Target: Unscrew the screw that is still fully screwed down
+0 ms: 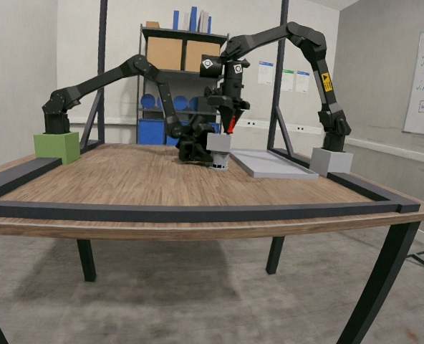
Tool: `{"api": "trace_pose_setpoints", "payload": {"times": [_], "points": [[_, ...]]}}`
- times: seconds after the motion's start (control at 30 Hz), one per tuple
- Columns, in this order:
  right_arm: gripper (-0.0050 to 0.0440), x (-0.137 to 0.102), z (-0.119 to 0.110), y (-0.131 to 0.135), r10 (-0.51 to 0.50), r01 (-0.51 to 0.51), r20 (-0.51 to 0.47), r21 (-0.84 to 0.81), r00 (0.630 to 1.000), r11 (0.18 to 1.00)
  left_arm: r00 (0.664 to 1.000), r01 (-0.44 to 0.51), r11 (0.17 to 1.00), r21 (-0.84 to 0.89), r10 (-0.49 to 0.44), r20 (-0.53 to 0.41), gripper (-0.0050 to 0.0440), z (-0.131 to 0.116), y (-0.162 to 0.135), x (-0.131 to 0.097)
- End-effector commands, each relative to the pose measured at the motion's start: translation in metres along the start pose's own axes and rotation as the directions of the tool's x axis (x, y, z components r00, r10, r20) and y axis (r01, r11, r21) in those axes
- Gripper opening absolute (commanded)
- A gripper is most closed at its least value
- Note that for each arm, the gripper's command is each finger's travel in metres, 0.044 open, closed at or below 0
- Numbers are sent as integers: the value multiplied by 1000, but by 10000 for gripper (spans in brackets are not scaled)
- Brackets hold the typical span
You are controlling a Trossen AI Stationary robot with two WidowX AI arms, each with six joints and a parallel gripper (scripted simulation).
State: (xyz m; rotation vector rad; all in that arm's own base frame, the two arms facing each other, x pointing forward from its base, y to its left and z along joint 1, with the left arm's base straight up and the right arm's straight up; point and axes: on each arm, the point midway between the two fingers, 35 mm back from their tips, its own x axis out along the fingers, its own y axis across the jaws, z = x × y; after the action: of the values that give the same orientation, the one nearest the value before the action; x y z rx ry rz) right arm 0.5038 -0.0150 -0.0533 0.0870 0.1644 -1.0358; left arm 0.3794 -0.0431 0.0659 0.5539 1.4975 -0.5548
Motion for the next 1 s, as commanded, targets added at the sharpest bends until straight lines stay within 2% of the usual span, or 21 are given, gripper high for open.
{"api": "trace_pose_setpoints", "payload": {"times": [0.0,0.23,0.4,0.6,0.77,0.97], "points": [[245,2,15,5,0,0,12,35,1000,999,1000,-16,985,-172,19,17,130,2,3,-9],[245,2,15,5,0,0,12,35,1000,999,1000,-14,968,-252,18,17,130,2,3,-9],[245,2,15,5,0,0,12,35,1000,999,1000,-8,895,-446,17,16,130,2,3,-8],[245,2,15,5,0,0,12,35,1000,999,1000,-2,758,-652,15,15,130,2,3,-8],[245,2,15,5,0,0,12,35,1000,999,1000,-2,758,-652,15,14,130,2,3,-7],[245,2,15,5,0,0,12,35,1000,999,1000,4,575,-818,13,15,130,2,3,-7]]}}
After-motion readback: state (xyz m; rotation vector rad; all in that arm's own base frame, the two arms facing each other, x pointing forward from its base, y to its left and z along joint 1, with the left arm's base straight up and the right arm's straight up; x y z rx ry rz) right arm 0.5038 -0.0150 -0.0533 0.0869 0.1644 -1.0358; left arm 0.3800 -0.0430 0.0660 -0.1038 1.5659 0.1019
